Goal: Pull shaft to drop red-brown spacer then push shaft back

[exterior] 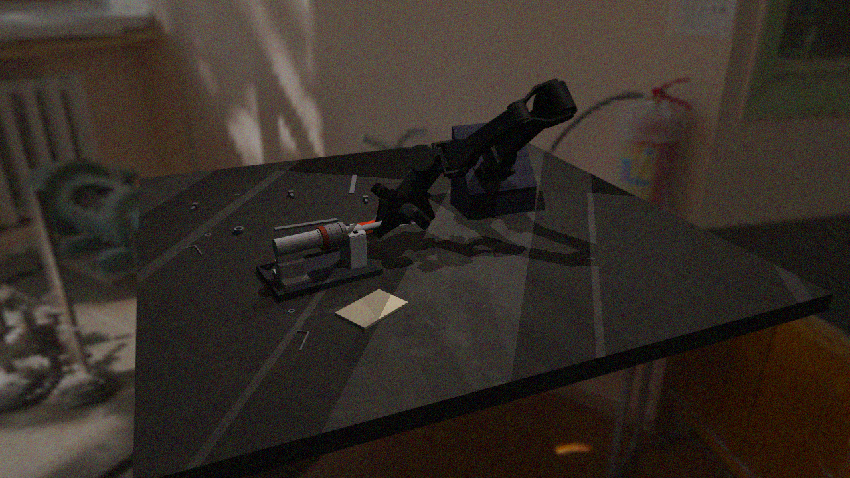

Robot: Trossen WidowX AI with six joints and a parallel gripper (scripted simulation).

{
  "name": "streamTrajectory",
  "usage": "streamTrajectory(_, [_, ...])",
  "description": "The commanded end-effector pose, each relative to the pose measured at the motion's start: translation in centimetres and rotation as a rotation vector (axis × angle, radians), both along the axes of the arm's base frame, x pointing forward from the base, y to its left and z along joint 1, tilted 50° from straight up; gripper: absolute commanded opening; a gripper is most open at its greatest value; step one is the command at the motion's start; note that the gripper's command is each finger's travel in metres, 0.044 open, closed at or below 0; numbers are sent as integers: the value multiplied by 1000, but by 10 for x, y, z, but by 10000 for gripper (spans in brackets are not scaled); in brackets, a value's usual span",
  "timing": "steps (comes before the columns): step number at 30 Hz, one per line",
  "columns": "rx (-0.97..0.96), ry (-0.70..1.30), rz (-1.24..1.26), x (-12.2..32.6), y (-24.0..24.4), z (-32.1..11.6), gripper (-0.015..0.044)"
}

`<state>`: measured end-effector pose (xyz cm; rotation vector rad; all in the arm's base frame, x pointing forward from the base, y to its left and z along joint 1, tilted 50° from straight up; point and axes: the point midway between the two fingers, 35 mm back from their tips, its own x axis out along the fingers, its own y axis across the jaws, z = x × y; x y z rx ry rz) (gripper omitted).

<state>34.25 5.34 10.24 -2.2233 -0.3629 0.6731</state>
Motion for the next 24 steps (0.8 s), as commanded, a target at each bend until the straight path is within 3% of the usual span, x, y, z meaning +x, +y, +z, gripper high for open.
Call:
streamTrajectory(1, [4,8,1,-2,1,-2,0])
streamTrajectory(24, [4,8,1,-5,1,-2,0])
